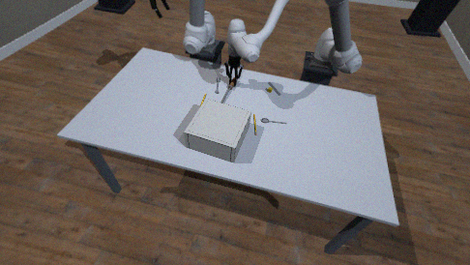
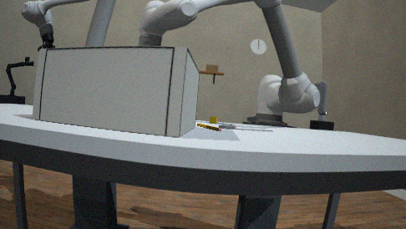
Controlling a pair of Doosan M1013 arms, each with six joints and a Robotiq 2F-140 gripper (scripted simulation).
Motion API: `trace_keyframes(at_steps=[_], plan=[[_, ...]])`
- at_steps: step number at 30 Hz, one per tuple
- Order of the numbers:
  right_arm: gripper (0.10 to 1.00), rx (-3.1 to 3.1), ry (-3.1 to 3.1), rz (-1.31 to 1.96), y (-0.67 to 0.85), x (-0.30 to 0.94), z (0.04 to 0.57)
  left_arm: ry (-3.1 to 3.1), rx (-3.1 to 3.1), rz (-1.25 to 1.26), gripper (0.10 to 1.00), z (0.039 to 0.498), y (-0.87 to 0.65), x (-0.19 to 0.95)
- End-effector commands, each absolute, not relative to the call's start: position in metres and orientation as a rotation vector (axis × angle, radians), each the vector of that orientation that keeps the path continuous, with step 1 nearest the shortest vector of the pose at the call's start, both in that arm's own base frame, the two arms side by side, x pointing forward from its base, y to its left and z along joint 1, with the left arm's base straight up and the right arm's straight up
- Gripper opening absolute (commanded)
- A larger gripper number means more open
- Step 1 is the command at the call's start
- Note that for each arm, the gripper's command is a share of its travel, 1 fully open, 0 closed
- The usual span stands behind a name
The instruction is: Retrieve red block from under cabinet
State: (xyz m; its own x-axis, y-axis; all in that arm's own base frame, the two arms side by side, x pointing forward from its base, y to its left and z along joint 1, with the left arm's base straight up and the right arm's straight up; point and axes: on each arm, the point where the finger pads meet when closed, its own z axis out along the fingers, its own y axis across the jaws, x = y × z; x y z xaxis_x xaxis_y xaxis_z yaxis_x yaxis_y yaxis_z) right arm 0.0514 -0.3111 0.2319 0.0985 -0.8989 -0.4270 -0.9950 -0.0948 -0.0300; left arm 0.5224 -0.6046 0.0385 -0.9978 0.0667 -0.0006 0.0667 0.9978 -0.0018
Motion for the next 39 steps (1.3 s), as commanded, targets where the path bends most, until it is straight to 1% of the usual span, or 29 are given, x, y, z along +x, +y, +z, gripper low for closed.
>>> trace_keyframes(at_steps=[1, 39], plan=[[1.0, -2.074, 1.88, 0.437, -0.31, 0.048, 0.233, 3.139, 0.105, 0.001, 0.099, 0.039, -0.607, 0.524], [1.0, -2.074, 1.88, 0.437, -0.31, 0.048, 0.233, 3.14, 0.108, 0.003, 0.099, 0.039, -0.607, 0.562]])
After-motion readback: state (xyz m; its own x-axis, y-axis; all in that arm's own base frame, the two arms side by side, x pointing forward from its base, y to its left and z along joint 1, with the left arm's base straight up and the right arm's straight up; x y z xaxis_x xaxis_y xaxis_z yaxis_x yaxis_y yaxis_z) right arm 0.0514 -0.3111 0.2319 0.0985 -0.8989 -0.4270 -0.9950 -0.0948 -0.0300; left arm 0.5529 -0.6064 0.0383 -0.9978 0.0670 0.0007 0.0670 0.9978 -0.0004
